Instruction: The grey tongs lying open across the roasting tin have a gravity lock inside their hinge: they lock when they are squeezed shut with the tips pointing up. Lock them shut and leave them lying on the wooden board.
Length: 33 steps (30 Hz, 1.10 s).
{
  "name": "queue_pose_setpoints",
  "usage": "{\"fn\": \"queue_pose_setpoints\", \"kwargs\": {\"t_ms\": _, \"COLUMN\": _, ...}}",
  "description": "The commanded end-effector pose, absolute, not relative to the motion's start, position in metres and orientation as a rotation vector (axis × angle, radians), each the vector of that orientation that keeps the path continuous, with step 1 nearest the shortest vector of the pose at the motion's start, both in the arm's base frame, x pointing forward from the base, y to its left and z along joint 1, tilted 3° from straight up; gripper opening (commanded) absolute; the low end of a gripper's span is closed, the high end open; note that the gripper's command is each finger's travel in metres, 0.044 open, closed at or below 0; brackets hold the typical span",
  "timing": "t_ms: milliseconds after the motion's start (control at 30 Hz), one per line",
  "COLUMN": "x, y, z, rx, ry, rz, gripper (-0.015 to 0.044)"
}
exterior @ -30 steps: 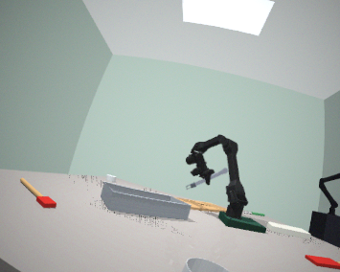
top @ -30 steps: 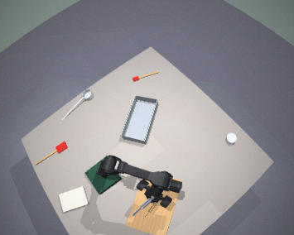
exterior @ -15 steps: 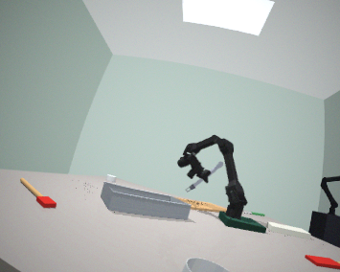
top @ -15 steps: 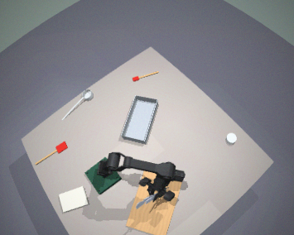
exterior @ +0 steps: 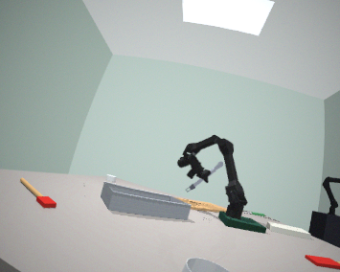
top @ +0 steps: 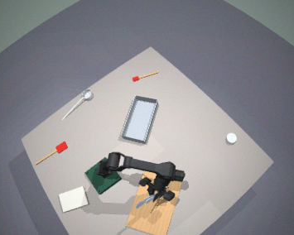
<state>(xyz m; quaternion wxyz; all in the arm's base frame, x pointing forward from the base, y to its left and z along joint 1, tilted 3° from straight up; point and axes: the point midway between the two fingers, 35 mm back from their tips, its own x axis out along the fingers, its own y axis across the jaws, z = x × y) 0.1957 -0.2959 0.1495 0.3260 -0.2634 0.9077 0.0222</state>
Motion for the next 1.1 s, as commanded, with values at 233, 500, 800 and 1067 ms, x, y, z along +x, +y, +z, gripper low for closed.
{"fn": "queue_pose_setpoints", "kwargs": {"t_ms": 233, "x": 0.195, "y": -0.296, "z": 0.151, "rx": -0.695, "ry": 2.385, "rz": 0.051, "gripper": -0.015}}
{"fn": "queue_pose_setpoints", "kwargs": {"t_ms": 500, "x": 0.194, "y": -0.296, "z": 0.151, "rx": -0.679, "ry": 2.375, "rz": 0.064, "gripper": -0.015}}
{"fn": "queue_pose_setpoints", "kwargs": {"t_ms": 800, "x": 0.178, "y": -0.299, "z": 0.145, "rx": -0.486, "ry": 2.165, "rz": 0.243, "gripper": -0.015}}
{"fn": "queue_pose_setpoints", "kwargs": {"t_ms": 1067, "x": 0.172, "y": -0.303, "z": 0.148, "rx": -0.405, "ry": 1.886, "rz": 0.359, "gripper": -0.015}}
